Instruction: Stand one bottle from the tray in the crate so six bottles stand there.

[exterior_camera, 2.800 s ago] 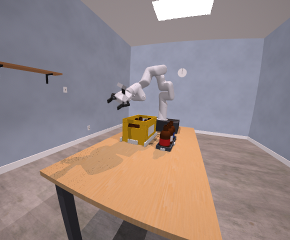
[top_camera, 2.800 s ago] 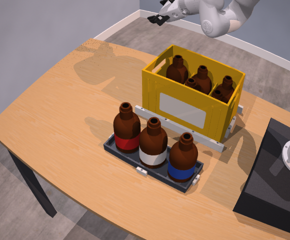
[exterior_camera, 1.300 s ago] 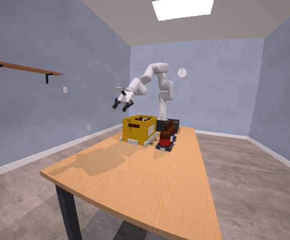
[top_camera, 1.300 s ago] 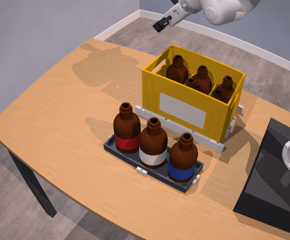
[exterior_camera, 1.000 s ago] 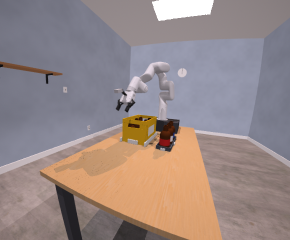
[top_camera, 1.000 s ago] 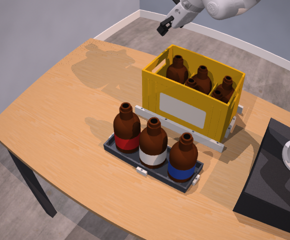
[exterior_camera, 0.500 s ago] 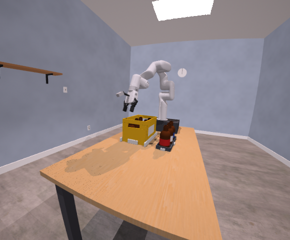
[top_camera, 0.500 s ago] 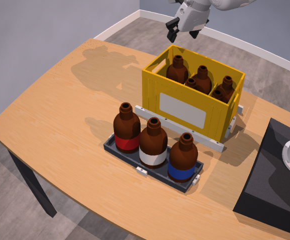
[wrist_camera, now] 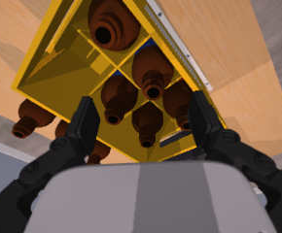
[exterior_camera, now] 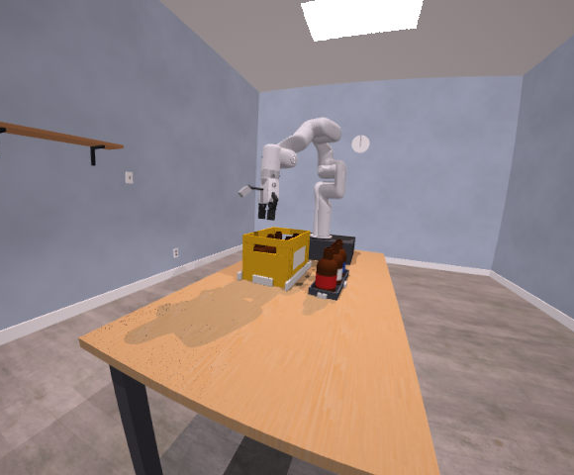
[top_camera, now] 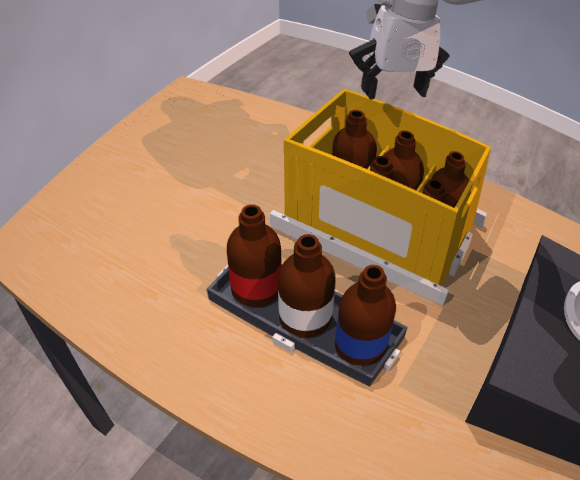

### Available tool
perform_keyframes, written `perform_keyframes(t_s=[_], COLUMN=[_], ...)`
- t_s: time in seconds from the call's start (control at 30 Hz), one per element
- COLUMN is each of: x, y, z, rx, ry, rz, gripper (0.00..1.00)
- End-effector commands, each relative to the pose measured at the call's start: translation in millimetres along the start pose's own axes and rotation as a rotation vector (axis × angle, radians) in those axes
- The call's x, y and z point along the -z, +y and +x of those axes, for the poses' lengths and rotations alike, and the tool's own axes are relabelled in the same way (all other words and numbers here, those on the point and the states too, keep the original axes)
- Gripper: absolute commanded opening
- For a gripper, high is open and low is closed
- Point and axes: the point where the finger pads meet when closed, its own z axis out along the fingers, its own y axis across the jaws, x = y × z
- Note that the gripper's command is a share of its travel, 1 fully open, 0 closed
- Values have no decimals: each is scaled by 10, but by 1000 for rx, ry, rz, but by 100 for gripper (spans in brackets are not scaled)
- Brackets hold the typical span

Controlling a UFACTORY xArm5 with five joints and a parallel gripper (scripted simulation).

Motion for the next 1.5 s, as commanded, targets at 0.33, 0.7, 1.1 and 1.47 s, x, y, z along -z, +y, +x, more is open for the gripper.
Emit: perform_keyframes(t_s=[0.33, 0.7, 1.1, 1.47], x=[91, 91, 91, 91], y=[100, 100, 100, 93], z=[-263, -263, -263, -265], rx=[-93, -93, -93, -93], ry=[-90, -90, -90, -90], rz=[-43, -43, -43, -43], gripper=[0, 0, 0, 0])
